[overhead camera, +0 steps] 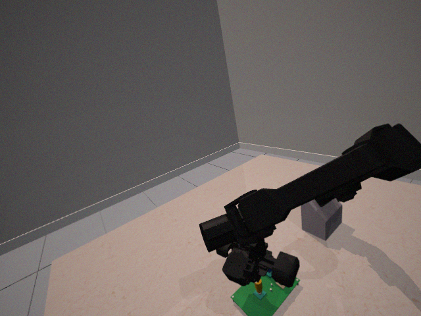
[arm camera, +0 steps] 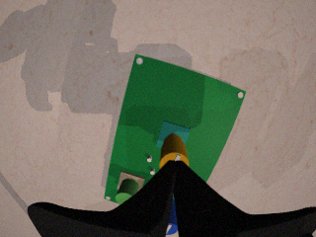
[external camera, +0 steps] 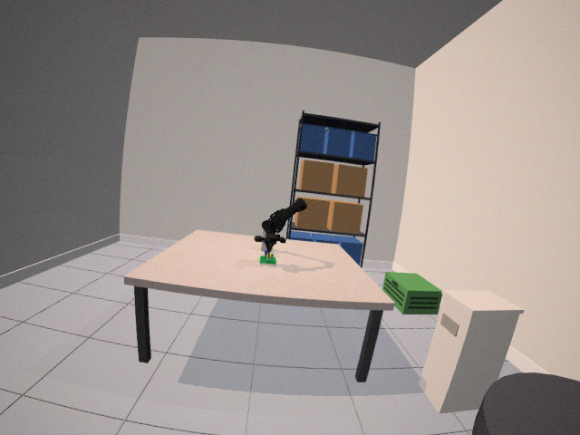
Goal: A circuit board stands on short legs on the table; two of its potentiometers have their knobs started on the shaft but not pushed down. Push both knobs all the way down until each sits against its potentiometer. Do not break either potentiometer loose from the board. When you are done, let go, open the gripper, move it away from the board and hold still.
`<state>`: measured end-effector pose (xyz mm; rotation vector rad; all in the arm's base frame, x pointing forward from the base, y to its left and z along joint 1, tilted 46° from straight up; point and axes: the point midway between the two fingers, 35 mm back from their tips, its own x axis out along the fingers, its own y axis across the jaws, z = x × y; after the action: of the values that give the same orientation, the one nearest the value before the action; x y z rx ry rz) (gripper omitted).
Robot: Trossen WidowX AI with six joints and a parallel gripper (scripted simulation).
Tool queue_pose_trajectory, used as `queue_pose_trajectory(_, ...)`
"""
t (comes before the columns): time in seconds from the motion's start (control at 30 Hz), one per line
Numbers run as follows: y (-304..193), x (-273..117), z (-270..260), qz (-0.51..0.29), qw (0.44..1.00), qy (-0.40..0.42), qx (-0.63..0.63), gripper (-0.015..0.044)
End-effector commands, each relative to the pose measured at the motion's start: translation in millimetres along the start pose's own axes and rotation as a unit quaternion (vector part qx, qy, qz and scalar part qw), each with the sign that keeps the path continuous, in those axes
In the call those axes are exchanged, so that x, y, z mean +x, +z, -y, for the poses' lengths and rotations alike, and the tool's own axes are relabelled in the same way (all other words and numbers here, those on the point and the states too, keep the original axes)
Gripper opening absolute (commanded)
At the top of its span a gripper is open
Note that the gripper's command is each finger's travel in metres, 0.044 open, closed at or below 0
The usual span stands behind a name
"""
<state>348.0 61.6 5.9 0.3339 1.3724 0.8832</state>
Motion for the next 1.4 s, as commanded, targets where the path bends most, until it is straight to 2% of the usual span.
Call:
queue_pose_trajectory(0.0,1.2,2.2,-0.7,0.001,1.000,0.002,-0.001,0.0000)
queue_pose_trajectory(1.37,1.2,8.7,-0.8,0.001,1.000,0.002,-0.001,0.0000)
